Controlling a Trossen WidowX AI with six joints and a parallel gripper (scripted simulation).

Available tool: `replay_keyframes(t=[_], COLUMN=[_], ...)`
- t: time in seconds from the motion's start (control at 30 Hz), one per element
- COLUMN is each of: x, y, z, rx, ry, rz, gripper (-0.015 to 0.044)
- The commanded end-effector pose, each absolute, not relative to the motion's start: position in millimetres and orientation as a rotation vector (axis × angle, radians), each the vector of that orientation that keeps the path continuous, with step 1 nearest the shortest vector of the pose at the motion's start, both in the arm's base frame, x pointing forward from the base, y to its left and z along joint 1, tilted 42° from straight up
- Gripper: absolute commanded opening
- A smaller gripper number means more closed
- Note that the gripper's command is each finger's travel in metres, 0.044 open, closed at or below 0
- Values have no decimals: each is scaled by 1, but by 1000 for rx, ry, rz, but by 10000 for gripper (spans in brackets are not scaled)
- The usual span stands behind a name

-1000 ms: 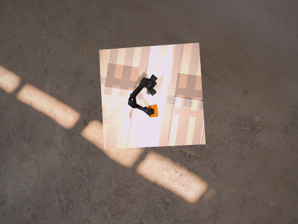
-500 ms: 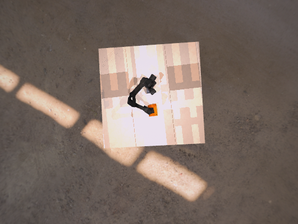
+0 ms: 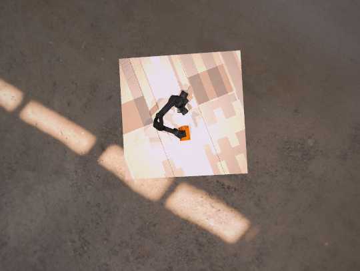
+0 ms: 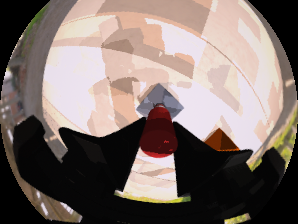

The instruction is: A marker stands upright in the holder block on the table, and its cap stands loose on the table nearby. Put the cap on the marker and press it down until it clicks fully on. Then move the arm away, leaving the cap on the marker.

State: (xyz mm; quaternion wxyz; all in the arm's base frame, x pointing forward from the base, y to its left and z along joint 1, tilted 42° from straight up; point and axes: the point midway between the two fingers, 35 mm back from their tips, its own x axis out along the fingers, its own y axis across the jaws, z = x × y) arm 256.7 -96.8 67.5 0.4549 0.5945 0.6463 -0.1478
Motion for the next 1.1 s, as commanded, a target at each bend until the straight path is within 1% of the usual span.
replay_keyframes(t=[0.0,1.07], x=[258,267], y=[-81,-56], z=[53,13], rx=[1473,1474], ry=[1634,1633], rz=[-342,-339], gripper=[0,0])
